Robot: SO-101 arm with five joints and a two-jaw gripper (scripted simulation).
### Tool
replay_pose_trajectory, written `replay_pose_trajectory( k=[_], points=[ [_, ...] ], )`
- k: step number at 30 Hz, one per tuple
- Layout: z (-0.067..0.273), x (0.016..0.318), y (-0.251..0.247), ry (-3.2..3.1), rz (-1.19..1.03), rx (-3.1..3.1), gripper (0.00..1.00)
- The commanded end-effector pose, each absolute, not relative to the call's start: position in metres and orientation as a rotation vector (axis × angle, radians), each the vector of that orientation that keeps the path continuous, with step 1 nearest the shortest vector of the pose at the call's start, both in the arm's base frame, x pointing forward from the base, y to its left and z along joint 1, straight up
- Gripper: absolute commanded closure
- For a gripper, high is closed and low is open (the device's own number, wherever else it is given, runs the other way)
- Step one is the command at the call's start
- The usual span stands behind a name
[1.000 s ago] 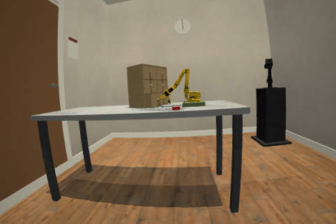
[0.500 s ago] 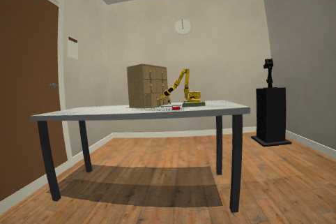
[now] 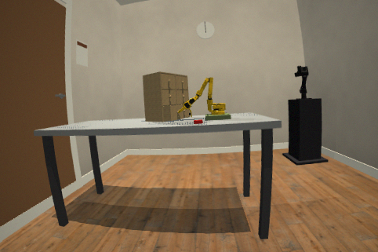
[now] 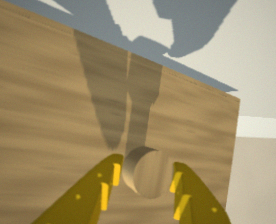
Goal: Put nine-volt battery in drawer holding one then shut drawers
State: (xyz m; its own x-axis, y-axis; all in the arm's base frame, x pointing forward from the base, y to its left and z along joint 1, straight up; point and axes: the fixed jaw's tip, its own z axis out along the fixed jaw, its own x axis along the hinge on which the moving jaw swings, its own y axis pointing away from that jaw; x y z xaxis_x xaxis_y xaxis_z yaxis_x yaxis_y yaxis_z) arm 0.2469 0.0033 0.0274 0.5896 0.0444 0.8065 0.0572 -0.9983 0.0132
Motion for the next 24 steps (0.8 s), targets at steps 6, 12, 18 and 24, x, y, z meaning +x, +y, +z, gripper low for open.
replay_pose_trajectory(
  k=[6,12,18,24],
  points=[
    [0.0272,0.2484,-0.0018,-0.063,-1.422,-2.798,0.93],
    [0.0272,0.2484,-0.0018,-0.063,-1.422,-2.798,0.97],
    [0.0272,0.2484,-0.0018,-0.063,-1.422,-2.798,1.00],
    [0.0272,0.2484,-0.0018,-0.063,-1.422,-2.798,1.00]
  ],
)
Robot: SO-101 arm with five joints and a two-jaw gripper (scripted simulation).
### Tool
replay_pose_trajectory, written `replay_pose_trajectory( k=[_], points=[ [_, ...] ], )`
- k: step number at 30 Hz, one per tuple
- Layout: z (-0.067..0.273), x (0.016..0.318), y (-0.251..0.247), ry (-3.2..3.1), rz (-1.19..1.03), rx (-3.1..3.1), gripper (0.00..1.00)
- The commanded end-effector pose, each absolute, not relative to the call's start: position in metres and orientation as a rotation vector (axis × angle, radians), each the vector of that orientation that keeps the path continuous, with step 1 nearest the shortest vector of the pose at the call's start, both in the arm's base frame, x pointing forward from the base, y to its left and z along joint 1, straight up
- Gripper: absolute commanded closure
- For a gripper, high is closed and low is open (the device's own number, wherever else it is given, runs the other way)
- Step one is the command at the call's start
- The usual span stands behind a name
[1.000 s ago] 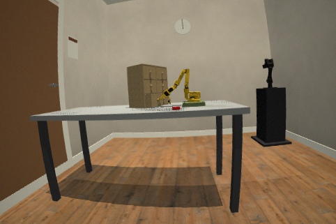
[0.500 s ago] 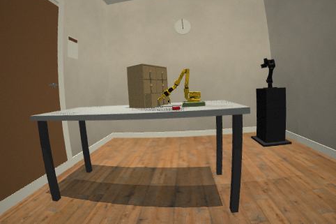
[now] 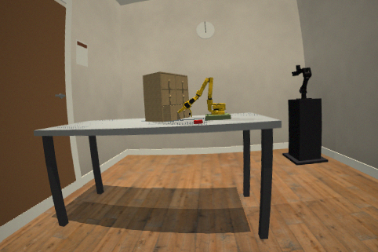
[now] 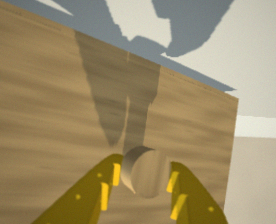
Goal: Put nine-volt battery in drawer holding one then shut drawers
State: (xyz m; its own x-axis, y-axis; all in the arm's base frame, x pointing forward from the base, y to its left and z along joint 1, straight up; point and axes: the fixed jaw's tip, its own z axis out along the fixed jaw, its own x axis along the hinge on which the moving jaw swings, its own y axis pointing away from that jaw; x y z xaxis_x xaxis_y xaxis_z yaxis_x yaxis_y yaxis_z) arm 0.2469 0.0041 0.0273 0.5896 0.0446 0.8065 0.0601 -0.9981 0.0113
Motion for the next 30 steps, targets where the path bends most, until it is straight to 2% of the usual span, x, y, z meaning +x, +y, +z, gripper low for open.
replay_pose_trajectory(
  k=[1,30],
  points=[
    [0.027,0.248,-0.002,-0.063,-1.422,-2.798,1.00],
    [0.027,0.263,0.001,-0.051,-1.418,-2.787,1.00]
  ],
)
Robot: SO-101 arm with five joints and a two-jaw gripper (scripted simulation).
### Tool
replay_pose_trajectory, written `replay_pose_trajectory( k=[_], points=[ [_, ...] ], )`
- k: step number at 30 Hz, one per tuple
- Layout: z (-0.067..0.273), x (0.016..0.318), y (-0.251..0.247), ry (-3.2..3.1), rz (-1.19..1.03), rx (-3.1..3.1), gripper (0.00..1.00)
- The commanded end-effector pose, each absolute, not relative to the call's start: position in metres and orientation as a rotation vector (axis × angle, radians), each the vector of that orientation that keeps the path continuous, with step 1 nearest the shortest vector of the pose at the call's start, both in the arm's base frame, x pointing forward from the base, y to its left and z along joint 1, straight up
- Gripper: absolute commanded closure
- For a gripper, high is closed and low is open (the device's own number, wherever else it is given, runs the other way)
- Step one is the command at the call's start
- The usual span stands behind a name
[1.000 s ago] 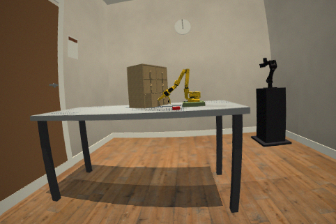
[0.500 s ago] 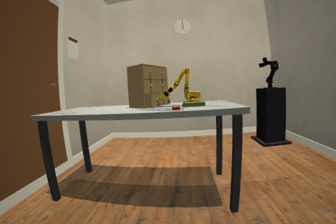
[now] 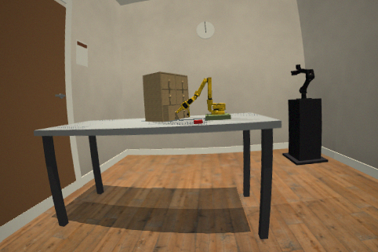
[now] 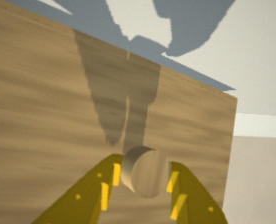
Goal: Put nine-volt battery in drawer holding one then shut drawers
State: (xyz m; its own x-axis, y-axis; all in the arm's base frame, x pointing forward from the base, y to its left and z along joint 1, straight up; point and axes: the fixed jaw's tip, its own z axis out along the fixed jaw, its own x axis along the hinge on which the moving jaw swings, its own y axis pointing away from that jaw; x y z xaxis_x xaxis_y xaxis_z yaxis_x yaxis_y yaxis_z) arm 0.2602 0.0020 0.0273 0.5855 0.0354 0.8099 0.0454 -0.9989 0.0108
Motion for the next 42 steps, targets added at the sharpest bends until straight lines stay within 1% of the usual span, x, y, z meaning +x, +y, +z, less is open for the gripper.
replay_pose_trajectory(
  k=[1,42],
  points=[
    [0.027,0.264,0.000,-0.048,-1.418,-2.788,1.00],
    [0.027,0.294,-0.016,0.037,-1.431,-2.812,1.00]
  ],
)
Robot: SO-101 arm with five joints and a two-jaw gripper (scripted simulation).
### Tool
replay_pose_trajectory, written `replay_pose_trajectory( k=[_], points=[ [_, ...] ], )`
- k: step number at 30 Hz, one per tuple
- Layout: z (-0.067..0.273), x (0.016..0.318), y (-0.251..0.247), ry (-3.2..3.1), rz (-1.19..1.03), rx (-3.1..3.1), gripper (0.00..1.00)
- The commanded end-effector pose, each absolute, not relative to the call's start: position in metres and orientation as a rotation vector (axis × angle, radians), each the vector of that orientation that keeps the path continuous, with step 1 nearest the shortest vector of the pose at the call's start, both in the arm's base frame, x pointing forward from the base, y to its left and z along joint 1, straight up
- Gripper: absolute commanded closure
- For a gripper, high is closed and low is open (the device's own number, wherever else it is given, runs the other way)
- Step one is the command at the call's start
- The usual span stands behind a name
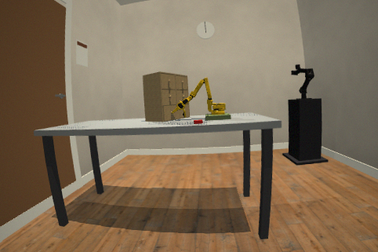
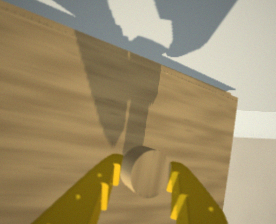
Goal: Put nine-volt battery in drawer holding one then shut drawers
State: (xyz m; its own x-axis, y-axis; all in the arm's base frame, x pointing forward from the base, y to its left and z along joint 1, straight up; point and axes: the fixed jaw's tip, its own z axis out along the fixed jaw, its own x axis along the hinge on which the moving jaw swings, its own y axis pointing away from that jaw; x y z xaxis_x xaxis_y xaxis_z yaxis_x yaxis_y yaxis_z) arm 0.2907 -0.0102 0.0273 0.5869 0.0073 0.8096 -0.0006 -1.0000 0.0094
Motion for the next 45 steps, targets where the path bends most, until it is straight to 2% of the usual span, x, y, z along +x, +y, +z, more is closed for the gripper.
replay_pose_trajectory(
  k=[1,45],
  points=[
    [0.0270,0.2952,-0.0170,-0.039,1.418,2.787,1.00],
    [0.0270,0.3019,-0.0207,-0.055,1.415,2.782,1.00]
  ],
)
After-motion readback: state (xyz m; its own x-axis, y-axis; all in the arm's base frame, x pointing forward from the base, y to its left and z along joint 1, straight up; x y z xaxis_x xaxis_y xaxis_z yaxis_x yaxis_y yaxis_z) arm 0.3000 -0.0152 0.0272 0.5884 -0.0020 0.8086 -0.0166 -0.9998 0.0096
